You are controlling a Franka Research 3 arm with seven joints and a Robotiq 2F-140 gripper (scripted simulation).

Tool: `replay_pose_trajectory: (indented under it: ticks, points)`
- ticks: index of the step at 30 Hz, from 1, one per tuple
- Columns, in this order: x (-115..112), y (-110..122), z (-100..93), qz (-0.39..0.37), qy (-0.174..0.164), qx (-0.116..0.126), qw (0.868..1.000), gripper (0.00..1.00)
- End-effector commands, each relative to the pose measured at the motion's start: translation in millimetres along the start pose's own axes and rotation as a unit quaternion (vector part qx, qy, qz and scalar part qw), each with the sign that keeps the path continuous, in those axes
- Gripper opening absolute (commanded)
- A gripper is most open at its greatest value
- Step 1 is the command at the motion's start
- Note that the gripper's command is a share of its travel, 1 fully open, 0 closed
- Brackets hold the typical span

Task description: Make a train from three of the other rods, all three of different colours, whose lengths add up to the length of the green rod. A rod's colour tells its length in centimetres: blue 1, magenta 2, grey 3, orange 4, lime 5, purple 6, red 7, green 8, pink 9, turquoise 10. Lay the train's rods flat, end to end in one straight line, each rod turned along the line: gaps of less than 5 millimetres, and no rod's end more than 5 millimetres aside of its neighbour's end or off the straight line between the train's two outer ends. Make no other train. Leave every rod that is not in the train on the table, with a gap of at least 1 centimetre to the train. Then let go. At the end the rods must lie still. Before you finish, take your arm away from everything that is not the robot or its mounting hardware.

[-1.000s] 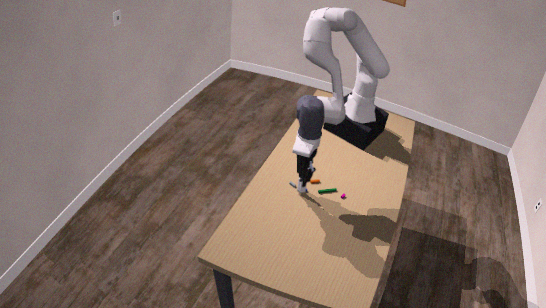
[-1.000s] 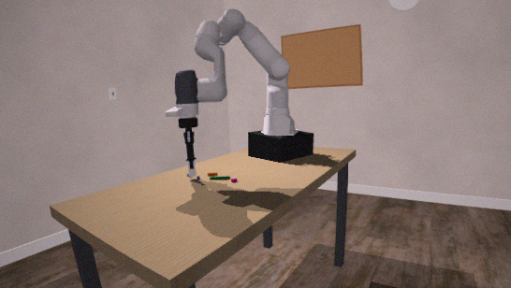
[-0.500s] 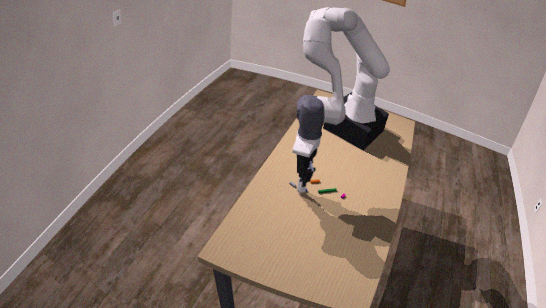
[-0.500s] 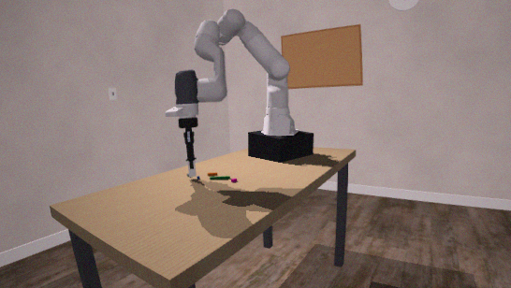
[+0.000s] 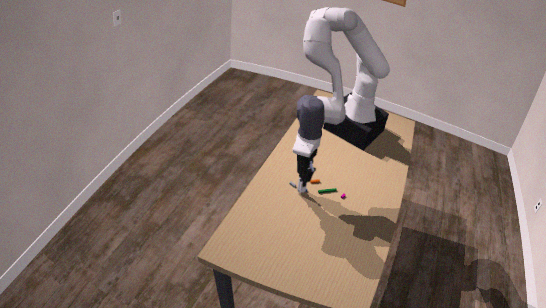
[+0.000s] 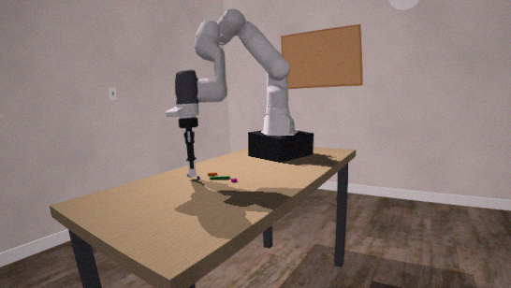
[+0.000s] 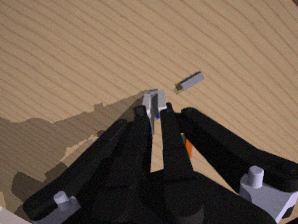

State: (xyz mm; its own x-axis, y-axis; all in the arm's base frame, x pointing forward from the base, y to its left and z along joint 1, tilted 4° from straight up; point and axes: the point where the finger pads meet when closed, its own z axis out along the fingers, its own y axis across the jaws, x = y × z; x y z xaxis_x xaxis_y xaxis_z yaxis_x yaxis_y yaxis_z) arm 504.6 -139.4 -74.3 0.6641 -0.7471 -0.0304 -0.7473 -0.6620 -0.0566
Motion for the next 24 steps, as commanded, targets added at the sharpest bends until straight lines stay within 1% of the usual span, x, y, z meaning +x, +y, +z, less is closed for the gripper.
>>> replay_pose_trajectory:
  ticks: [1,18,24]
  points:
    - [-0.1,0.4,-0.1,0.001,0.001,0.000,1.000,0.03]
    - [-0.1,0.4,0.1,0.001,0.001,0.000,1.000,0.03]
    - [-0.1,0.4,3.2,0.001,0.001,0.000,1.000,0.03]
